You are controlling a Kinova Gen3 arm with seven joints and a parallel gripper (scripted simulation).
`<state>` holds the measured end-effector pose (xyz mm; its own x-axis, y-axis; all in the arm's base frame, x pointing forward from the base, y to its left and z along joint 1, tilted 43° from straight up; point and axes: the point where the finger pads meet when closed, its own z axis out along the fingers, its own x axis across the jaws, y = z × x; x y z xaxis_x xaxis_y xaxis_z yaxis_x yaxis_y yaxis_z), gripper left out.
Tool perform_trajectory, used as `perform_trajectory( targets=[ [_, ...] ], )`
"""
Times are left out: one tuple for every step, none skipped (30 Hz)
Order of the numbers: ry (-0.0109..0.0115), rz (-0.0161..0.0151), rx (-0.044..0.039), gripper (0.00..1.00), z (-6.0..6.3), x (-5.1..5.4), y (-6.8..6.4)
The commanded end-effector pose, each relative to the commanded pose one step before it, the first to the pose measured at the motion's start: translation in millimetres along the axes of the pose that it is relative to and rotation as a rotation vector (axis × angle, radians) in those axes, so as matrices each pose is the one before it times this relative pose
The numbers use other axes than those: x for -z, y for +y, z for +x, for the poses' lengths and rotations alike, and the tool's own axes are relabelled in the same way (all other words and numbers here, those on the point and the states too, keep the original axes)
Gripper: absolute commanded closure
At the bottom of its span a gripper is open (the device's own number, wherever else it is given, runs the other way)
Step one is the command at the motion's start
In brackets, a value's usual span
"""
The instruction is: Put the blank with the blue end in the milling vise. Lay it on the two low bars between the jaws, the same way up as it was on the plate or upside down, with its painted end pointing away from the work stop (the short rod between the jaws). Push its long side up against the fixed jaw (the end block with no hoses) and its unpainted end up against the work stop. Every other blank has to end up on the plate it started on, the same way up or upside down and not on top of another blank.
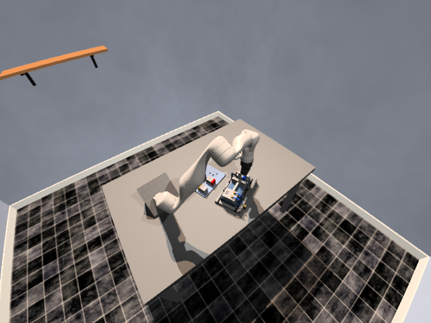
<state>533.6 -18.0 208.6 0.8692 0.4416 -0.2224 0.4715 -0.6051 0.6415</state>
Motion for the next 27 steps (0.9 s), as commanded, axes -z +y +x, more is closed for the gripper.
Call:
perform_trajectory(
  targets=[
    [0.00272, -0.00035, 0.00019, 0.0, 0.71, 1.58, -0.06],
    [0.00004, 0.0, 0.0, 0.0, 0.0, 0.2, 0.0],
    [0.00004, 0.0, 0.0, 0.0, 0.0, 0.2, 0.0],
    [0.00004, 0.0, 0.0, 0.0, 0.0, 0.2, 0.0],
    [0.00004, 0.0, 0.0, 0.0, 0.0, 0.2, 0.0],
    [0.00004, 0.0, 0.0, 0.0, 0.0, 0.2, 0.0],
    [0.00004, 0.0, 0.0, 0.0, 0.0, 0.2, 0.0],
    [0.00004, 0.0, 0.0, 0.0, 0.0, 0.2, 0.0],
    [0.00004, 0.0, 0.0, 0.0, 0.0, 0.2, 0.0],
    [0.00004, 0.0, 0.0, 0.0, 0.0, 0.2, 0.0],
    [0.00004, 0.0, 0.0, 0.0, 0.0, 0.2, 0.0],
    [0.0, 0.0, 0.0, 0.0, 0.0, 0.0, 0.0],
    [0.0, 0.0, 0.0, 0.0, 0.0, 0.0, 0.0],
    [-0.0005, 0.00005, -0.00003, 0.0, -0.12, -0.07, 0.01],
    [0.00004, 0.0, 0.0, 0.0, 0.0, 0.2, 0.0],
    [0.00004, 0.0, 0.0, 0.0, 0.0, 0.2, 0.0],
    [0.00004, 0.0, 0.0, 0.0, 0.0, 0.2, 0.0],
    [0.00004, 0.0, 0.0, 0.0, 0.0, 0.2, 0.0],
    [0.00004, 0.0, 0.0, 0.0, 0.0, 0.2, 0.0],
    [0.00004, 0.0, 0.0, 0.0, 0.0, 0.2, 0.0],
    [0.00004, 0.0, 0.0, 0.0, 0.0, 0.2, 0.0],
    [0.00004, 0.0, 0.0, 0.0, 0.0, 0.2, 0.0],
    [0.00004, 0.0, 0.0, 0.0, 0.0, 0.2, 0.0],
    [0.00004, 0.0, 0.0, 0.0, 0.0, 0.2, 0.0],
    [0.00004, 0.0, 0.0, 0.0, 0.0, 0.2, 0.0],
    [0.00004, 0.0, 0.0, 0.0, 0.0, 0.2, 0.0],
    [0.00004, 0.0, 0.0, 0.0, 0.0, 0.2, 0.0]
  ],
)
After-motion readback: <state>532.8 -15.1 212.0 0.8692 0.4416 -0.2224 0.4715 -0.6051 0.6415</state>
